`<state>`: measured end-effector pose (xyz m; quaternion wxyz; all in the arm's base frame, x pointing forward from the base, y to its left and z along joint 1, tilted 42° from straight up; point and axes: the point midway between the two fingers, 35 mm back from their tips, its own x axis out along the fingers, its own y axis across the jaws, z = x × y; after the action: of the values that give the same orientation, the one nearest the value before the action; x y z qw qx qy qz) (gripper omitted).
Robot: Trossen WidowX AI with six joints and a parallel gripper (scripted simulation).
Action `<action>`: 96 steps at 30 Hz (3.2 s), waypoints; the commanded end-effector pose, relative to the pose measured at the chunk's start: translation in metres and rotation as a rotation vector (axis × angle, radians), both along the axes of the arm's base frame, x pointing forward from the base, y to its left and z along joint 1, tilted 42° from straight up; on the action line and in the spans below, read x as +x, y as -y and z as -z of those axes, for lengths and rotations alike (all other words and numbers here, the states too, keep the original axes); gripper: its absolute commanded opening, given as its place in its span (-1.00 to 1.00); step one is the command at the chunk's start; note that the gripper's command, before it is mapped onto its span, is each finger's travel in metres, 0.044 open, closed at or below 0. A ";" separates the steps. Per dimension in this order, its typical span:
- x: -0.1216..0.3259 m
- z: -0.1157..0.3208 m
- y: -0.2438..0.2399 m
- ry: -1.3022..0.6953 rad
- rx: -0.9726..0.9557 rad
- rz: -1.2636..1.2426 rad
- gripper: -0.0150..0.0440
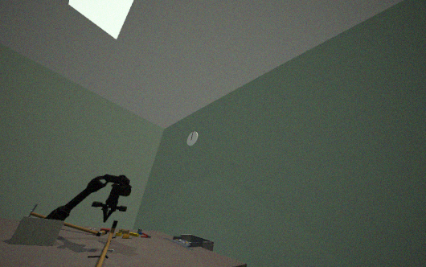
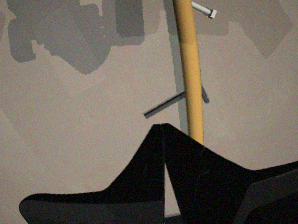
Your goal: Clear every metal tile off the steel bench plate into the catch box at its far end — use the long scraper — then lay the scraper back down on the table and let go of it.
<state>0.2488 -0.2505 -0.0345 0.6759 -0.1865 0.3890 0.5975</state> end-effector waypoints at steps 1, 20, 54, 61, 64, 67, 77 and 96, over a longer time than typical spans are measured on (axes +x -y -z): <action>-0.006 -0.008 0.004 0.021 -0.005 -0.029 -0.49; 0.000 0.022 -0.015 0.032 -0.006 -0.040 -0.49; 0.000 0.082 -0.066 0.057 -0.004 -0.066 -0.49; -0.002 0.092 -0.078 0.062 -0.003 -0.072 -0.49; -0.003 0.097 -0.083 0.064 -0.003 -0.074 -0.49; -0.005 0.101 -0.088 0.067 -0.002 -0.077 -0.49; -0.006 0.109 -0.098 0.071 -0.001 -0.081 -0.49; 0.012 0.112 -0.092 0.072 -0.002 -0.081 -0.49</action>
<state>0.2564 -0.1570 -0.1466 0.6620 -0.2241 0.3580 0.6191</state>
